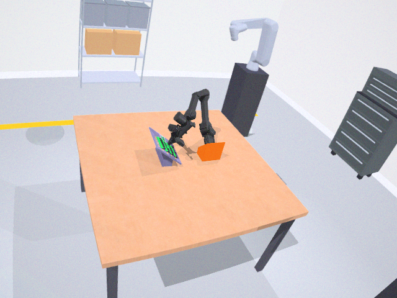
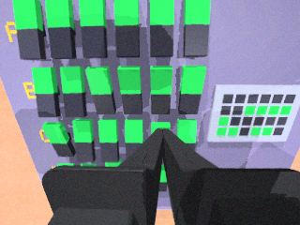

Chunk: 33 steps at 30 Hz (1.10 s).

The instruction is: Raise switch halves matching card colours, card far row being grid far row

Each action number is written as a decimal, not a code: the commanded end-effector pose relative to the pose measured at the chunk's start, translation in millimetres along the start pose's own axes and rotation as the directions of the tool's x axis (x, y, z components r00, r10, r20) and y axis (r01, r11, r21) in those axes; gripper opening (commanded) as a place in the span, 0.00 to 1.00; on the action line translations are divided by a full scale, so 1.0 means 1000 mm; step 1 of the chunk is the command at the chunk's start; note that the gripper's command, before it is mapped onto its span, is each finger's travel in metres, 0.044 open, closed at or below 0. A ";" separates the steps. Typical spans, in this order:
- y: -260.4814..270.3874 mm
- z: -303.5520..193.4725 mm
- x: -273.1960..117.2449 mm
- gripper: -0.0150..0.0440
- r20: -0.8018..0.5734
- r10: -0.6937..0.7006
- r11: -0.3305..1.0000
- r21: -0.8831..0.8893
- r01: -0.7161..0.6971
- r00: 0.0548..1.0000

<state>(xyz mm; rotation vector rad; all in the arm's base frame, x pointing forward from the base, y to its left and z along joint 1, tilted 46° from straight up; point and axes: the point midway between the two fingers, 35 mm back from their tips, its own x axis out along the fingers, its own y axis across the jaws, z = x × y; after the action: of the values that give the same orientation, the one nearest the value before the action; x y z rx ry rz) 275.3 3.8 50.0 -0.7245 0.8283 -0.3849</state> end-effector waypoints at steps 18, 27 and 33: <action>0.001 -0.001 0.003 0.25 -0.002 0.003 1.000 -0.008 -0.003 1.000; 0.001 -0.001 0.005 0.25 -0.002 0.003 1.000 -0.008 -0.003 1.000; 0.002 0.000 -0.003 0.25 -0.001 0.004 1.000 0.001 -0.004 1.000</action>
<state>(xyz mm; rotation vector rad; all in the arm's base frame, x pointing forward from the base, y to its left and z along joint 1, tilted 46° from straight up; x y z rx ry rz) 277.0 2.0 47.4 -0.7279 0.8332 -0.3824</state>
